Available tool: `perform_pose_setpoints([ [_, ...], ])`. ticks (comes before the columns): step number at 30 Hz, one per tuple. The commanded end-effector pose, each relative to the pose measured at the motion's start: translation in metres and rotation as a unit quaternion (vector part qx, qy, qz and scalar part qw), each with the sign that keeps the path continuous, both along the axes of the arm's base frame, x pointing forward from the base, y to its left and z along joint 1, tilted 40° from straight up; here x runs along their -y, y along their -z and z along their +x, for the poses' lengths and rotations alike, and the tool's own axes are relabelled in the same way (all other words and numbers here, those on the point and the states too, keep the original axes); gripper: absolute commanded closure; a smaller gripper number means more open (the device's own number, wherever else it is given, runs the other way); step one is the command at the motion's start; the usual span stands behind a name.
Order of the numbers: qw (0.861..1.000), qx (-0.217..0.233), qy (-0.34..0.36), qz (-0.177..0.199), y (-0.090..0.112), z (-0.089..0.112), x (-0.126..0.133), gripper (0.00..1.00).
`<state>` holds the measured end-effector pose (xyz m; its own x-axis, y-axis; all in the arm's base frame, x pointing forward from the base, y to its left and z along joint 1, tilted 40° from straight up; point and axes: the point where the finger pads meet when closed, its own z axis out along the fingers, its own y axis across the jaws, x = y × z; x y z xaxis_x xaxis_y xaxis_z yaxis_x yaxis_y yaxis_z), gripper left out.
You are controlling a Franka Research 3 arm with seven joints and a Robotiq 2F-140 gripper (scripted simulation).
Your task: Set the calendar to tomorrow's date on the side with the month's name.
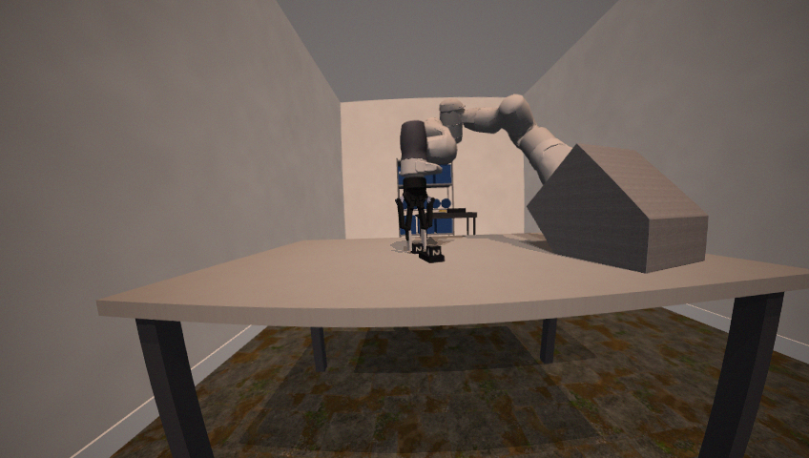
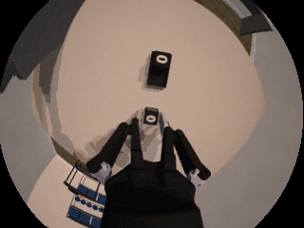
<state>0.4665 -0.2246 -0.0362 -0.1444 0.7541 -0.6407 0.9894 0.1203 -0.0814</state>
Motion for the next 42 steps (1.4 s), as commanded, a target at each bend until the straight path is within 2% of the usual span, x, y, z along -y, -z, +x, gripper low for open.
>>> perform_pose_setpoints([
  [1, 1.000, 0.002, 0.001, 0.001, 0.000, 0.001, 0.000, 0.71],
  [2, 1.000, 0.002, 0.001, 0.001, 0.000, 0.001, 0.000, 0.83],
  [36, 1.000, 0.002, 0.001, 0.001, 0.000, 0.001, 0.000, 0.83],
  [42, 1.000, 0.002, 0.001, 0.001, -0.011, 0.001, -0.009, 0.83],
])
